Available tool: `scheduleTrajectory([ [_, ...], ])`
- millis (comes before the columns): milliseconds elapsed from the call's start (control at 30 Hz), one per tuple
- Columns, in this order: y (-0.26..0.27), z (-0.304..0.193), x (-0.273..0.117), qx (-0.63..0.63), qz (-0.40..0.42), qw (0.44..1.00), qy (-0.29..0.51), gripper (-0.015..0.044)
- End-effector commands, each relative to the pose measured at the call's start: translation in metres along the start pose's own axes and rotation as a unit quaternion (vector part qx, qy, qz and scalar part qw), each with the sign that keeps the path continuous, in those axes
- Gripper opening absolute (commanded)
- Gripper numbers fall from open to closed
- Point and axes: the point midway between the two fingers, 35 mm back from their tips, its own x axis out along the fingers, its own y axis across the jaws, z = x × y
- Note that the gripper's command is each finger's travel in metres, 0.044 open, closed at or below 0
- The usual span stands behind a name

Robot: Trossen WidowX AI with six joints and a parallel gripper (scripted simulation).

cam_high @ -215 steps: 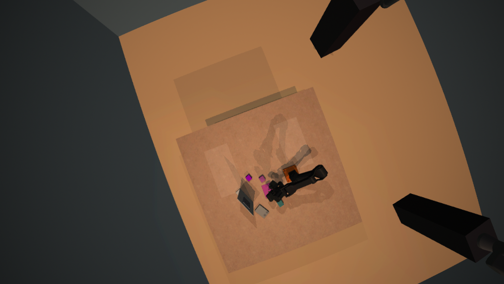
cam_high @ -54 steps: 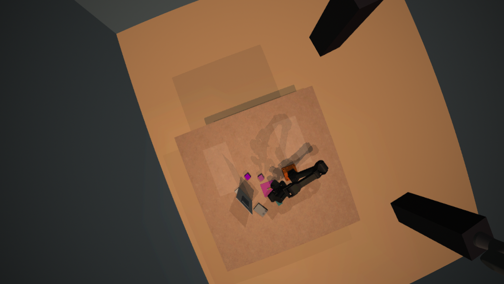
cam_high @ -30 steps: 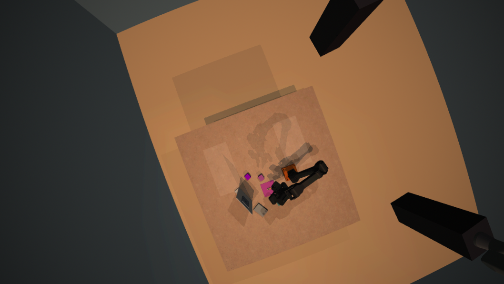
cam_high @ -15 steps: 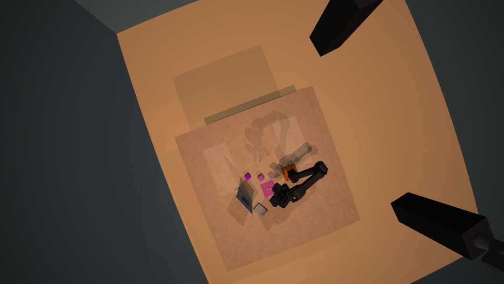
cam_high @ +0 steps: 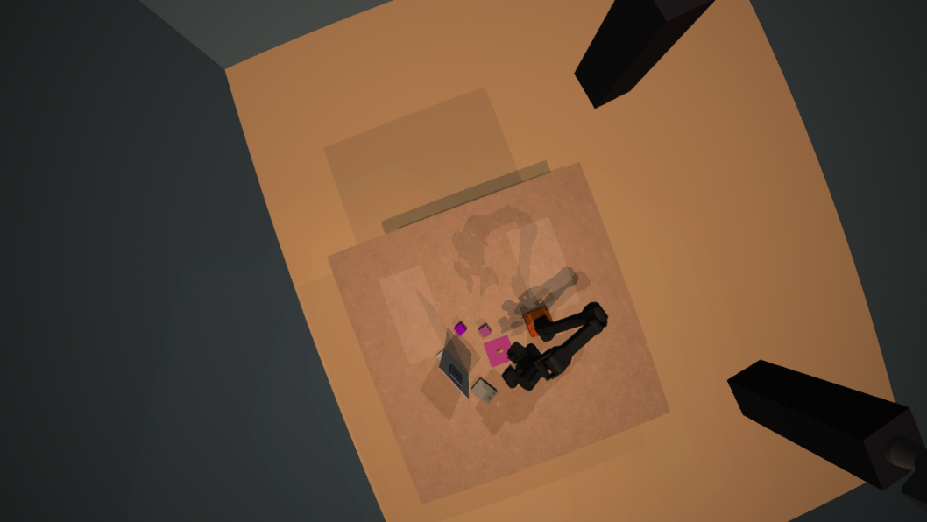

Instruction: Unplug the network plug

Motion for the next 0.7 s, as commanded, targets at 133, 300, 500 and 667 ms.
scheduleTrajectory([
  [133,0.0006,0.0005,0.0001,0.003,-0.004,1.000,-0.002,0.0440],
  [300,0.0006,0.0005,0.0001,0.003,-0.004,1.000,-0.002,0.0440],
  [500,0.0006,0.0005,0.0001,0.003,-0.004,1.000,-0.002,0.0440],
  [667,0.0006,0.0005,0.0001,0.003,-0.004,1.000,-0.002,0.0440],
])
